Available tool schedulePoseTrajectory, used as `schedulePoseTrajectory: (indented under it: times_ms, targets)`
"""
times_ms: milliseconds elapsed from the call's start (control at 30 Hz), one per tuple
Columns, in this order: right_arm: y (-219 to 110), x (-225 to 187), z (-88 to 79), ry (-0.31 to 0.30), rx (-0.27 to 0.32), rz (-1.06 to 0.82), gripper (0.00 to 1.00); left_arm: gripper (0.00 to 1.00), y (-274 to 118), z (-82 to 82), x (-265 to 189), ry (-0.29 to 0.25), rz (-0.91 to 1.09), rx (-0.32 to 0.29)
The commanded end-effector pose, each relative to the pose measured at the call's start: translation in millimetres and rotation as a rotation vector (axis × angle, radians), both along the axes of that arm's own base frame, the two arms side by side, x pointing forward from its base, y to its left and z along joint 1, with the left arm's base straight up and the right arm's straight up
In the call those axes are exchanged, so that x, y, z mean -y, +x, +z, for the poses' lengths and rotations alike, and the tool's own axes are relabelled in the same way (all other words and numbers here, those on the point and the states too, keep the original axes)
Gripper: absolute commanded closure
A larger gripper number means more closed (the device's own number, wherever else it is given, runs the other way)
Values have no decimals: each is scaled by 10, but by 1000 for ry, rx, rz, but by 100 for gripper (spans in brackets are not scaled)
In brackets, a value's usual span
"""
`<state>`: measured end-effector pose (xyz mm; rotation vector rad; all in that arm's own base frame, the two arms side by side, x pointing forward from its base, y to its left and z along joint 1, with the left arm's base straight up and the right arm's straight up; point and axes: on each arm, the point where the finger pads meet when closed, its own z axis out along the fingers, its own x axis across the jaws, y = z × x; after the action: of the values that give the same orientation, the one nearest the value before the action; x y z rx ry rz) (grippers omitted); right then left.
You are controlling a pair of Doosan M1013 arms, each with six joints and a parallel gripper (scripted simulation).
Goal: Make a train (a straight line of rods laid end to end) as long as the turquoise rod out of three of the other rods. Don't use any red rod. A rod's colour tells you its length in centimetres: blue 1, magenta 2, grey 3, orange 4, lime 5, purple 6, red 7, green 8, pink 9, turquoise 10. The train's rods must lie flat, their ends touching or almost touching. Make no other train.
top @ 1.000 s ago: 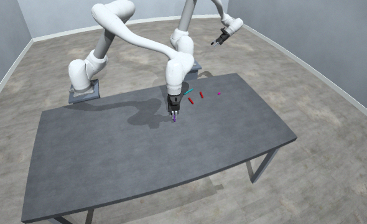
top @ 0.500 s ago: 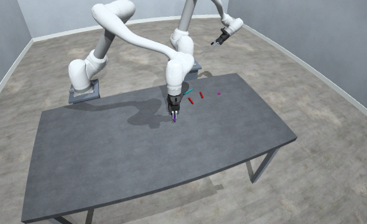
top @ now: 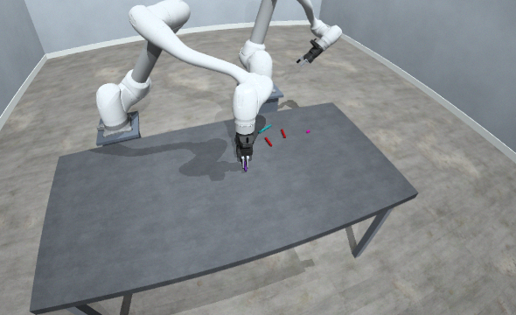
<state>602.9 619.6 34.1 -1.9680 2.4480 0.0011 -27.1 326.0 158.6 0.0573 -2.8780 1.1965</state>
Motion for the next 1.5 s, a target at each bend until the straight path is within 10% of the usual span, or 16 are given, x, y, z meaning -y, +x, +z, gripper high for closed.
schedulePoseTrajectory:
  times_ms: [0, 1467]
  targets:
    - [15, 20, -12, -1, 2, -9, 76, 0, -24, 2, 25, 3, 2, -1]
    - [36, 53, 0, 0, 3, -14, 76, 0, -24, 2, 25, 3, 2, -1]
